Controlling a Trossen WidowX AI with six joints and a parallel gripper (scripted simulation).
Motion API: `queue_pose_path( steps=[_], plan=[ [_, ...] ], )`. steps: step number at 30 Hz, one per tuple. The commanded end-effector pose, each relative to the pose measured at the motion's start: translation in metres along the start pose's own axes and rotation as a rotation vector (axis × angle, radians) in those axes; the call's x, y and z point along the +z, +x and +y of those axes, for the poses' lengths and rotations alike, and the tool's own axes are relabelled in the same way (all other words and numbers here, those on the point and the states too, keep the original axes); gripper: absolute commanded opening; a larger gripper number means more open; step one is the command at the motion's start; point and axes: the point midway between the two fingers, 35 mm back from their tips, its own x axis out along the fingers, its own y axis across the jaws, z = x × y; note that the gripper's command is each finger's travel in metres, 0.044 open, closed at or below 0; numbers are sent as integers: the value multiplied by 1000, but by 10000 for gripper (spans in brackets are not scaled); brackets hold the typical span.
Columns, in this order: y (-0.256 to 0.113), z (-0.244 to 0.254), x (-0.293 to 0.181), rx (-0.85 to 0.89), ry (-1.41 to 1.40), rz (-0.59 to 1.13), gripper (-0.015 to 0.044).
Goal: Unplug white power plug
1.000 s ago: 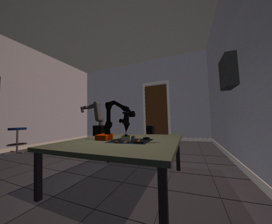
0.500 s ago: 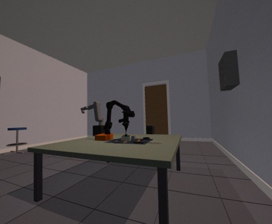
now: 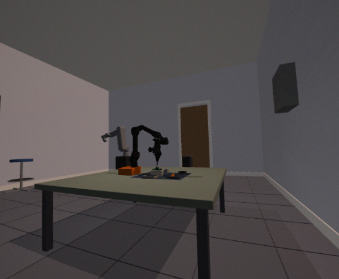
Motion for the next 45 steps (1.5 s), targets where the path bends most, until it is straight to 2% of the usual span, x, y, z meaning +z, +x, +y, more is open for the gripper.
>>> queue_pose_path(
  steps=[1, 6, 10, 17, 28, 35, 45],
  plan=[
    [-9, 2, 0, -67, -10, 20, 0],
    [-10, 14, 0, -202, -11, 19, 0],
    [-11, 18, 0, -246, -12, 18, 0],
    [-13, 6, 0, -109, -10, 19, 0],
    [-23, 7, 0, -109, -10, 19, 0],
    [1, 4, 0, -109, -10, 19, 0],
    [1, 4, 0, -109, -10, 19, 250]
  ],
)
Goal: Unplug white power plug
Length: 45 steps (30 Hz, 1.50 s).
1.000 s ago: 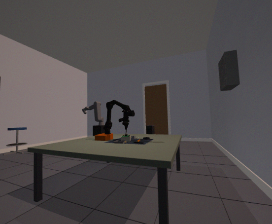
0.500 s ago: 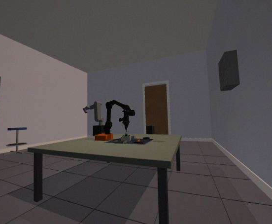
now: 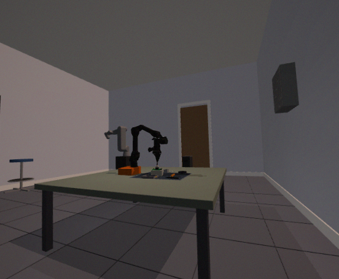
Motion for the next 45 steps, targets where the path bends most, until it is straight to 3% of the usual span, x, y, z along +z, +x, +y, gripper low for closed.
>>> queue_pose_path(
  steps=[1, 22, 32, 45],
  plan=[
    [2, -1, 1, -3, 3, -5, 250],
    [20, -1, 1, -3, 3, -5, 250],
    [20, -1, 1, -3, 3, -5, 0],
    [14, -1, 1, -2, 3, -5, 0]
  ],
)
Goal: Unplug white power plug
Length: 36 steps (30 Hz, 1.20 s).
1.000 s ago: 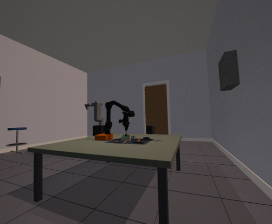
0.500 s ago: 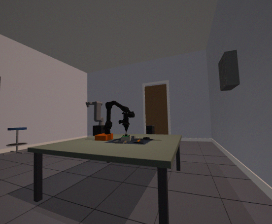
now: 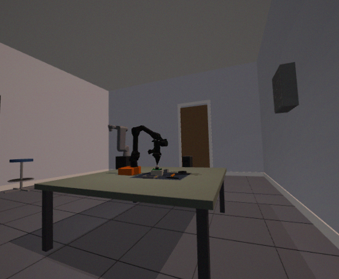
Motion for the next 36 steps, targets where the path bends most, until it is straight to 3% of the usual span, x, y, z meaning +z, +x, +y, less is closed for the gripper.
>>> queue_pose_path(
  steps=[1, 10, 22, 36],
  plan=[
    [-8, -1, 0, 0, 1, -1, 0],
    [-13, -8, 0, 82, 0, -1, 0],
    [-15, 11, 0, -138, 1, -1, 0],
    [-17, -12, 0, 134, 0, 0, 0]
  ],
)
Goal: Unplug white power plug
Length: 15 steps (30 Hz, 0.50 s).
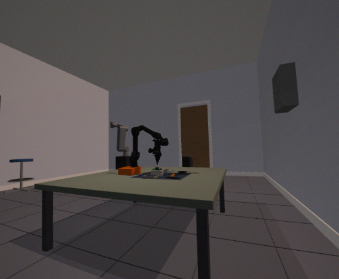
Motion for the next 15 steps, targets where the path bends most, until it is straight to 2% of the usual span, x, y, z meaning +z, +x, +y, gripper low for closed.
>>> queue_pose_path(
  steps=[1, 15],
  plan=[
    [-10, -7, 0, 42, -5, 18, 0],
    [-12, 17, 1, -230, -8, 17, 0]
  ],
)
